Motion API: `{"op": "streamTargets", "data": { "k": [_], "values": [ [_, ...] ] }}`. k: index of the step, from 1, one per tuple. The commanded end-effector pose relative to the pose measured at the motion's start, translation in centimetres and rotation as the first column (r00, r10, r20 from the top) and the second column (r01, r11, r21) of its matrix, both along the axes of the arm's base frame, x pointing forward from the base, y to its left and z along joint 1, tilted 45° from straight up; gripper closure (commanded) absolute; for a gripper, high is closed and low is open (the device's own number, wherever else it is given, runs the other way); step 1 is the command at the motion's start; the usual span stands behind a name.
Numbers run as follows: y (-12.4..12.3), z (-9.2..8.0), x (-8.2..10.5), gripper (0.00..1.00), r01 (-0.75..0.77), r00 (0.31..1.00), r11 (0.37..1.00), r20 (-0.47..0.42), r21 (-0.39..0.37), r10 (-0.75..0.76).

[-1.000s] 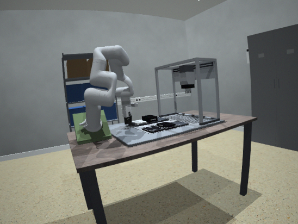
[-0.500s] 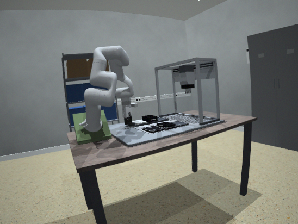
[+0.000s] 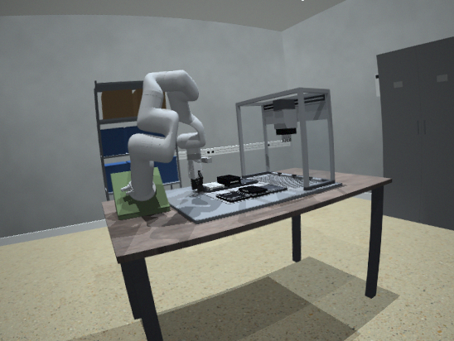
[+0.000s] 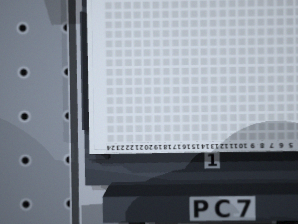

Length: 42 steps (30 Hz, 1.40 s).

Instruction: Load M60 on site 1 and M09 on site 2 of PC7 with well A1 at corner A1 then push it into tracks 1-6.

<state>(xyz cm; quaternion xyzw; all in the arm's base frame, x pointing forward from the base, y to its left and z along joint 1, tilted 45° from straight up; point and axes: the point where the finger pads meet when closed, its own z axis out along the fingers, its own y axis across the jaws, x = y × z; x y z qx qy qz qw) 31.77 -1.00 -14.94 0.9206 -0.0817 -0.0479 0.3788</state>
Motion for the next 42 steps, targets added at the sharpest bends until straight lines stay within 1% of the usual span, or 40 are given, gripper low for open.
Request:
{"op": "streamTargets", "data": {
  "k": [1,42],
  "values": [
    [0.1,0.0,0.6,0.18,-0.003,1.0,1.0,0.004,0.004,0.003],
    [-0.5,-0.1,4.3,0.18,-0.003,1.0,1.0,0.004,0.004,0.003]
  ]
}}
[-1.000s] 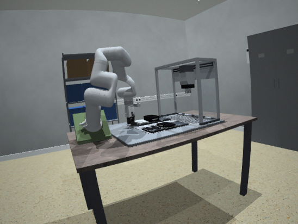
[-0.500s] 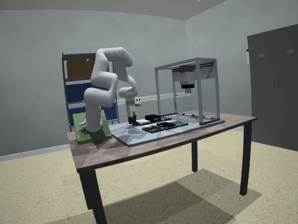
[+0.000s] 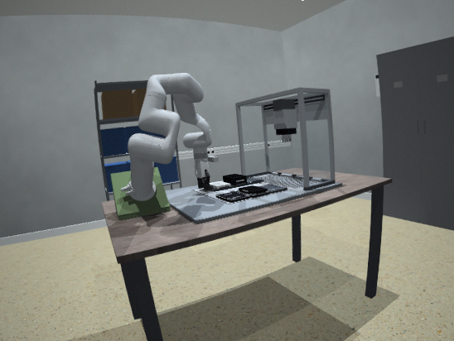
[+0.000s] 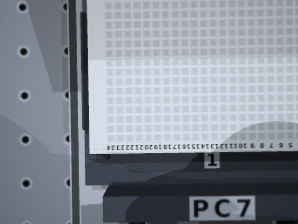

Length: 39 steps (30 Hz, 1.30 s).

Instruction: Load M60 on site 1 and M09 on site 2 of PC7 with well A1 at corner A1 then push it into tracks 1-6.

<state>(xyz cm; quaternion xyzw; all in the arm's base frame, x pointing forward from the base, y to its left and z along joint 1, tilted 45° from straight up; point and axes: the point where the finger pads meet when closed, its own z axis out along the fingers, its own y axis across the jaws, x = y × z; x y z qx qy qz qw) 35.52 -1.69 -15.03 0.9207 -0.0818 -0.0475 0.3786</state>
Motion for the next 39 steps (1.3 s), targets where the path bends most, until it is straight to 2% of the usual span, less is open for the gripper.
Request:
{"op": "streamTargets", "data": {
  "k": [1,39],
  "values": [
    [0.1,0.0,0.6,0.18,-0.003,1.0,1.0,0.003,0.003,0.003],
    [-0.5,-0.1,3.8,0.18,-0.003,1.0,1.0,0.003,0.003,0.003]
  ]
}}
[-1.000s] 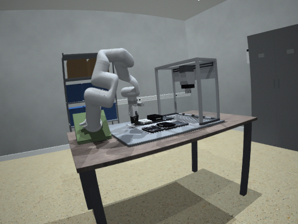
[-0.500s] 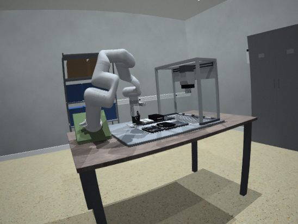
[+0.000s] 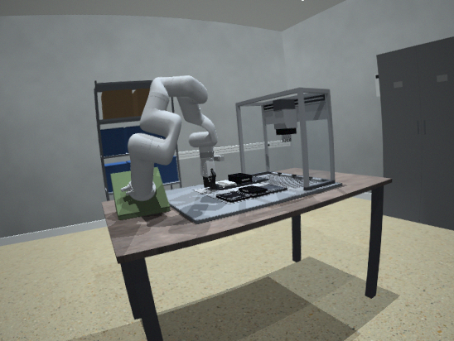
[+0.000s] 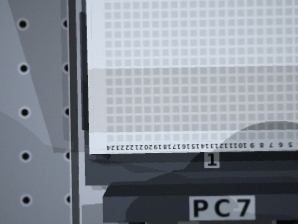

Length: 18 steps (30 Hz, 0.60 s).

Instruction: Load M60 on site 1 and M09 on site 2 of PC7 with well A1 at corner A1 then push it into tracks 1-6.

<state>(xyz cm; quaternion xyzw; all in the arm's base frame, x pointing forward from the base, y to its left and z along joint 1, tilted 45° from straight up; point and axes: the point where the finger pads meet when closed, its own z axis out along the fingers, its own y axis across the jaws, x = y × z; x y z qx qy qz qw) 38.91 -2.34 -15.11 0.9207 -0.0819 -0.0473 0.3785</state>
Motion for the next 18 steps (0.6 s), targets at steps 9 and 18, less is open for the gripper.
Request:
{"op": "streamTargets", "data": {
  "k": [9,18],
  "values": [
    [0.0,0.0,1.3,0.18,-0.003,1.0,1.0,0.003,0.003,0.003],
    [-0.1,0.0,2.0,0.18,-0.003,1.0,1.0,0.003,0.003,0.003]
  ]
}}
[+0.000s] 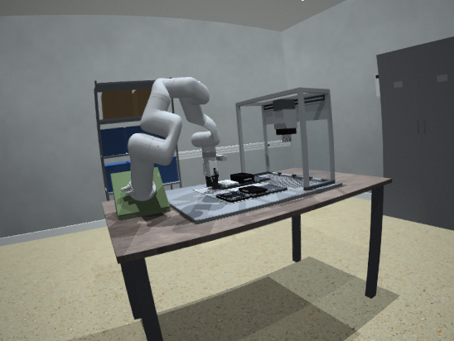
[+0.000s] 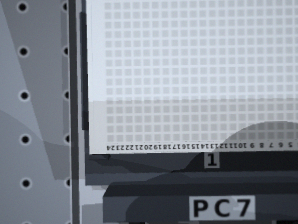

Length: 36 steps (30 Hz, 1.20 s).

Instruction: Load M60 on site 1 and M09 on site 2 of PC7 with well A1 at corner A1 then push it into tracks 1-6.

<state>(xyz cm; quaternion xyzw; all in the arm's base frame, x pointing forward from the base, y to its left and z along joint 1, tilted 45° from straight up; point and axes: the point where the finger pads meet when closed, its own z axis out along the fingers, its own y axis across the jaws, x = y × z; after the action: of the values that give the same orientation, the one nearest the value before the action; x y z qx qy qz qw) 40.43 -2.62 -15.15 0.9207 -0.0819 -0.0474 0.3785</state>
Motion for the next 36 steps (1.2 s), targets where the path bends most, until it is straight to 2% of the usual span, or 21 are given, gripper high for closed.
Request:
{"op": "streamTargets", "data": {
  "k": [1,36],
  "values": [
    [0.2,0.0,0.5,0.18,-0.003,1.0,1.0,0.003,0.003,0.003],
    [-0.4,0.0,3.6,0.18,-0.003,1.0,1.0,0.004,0.003,0.003]
  ]
}}
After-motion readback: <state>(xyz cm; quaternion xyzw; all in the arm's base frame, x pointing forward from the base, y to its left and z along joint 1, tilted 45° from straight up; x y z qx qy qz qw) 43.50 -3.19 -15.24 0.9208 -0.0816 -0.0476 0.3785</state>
